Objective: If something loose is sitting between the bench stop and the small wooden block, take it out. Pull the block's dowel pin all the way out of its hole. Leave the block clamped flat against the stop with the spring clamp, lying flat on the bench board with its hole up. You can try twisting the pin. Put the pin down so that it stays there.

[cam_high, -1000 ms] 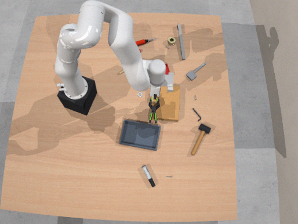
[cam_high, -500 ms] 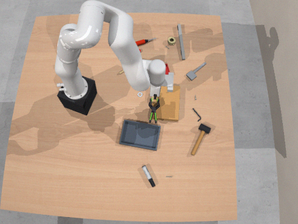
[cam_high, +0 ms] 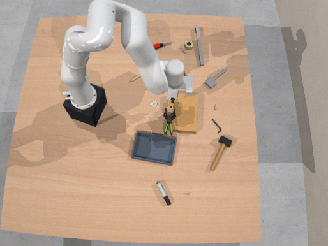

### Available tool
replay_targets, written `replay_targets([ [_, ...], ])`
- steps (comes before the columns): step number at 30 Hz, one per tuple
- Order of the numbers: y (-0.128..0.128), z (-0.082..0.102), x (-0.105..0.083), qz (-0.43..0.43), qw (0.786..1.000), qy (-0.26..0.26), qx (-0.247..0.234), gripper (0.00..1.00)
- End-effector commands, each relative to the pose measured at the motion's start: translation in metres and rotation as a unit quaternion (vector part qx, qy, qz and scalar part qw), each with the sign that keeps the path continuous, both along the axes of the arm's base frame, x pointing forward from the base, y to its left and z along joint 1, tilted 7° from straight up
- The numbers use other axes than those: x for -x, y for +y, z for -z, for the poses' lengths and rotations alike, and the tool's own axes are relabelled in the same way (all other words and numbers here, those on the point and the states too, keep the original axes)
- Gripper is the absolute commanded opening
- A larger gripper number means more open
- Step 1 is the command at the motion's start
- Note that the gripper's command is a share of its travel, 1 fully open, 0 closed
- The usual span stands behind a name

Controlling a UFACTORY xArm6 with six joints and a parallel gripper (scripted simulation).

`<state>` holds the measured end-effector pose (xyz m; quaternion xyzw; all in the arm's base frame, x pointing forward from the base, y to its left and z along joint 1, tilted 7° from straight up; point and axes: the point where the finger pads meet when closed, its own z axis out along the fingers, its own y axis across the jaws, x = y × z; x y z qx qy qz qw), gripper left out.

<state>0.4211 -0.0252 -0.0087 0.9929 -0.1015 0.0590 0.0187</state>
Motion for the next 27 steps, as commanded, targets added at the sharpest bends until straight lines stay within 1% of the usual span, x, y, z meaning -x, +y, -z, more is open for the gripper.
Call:
replay_targets([
  [1,0.067,0.001,-0.023,0.000,1.000,0.000,0.002,0.00],
  [5,0.108,0.002,-0.028,0.001,1.000,-0.001,0.003,0.00],
  [7,0.108,0.002,-0.028,0.001,1.000,-0.001,0.003,0.00],
  [8,0.136,0.003,-0.034,0.001,1.000,-0.002,0.003,0.00],
  [9,0.142,0.003,-0.034,0.001,1.000,-0.002,0.003,0.00],
  [11,0.146,0.003,-0.034,0.001,1.000,-0.002,0.003,0.00],
  [27,0.146,0.004,-0.034,0.001,1.000,-0.002,0.003,0.00],
])
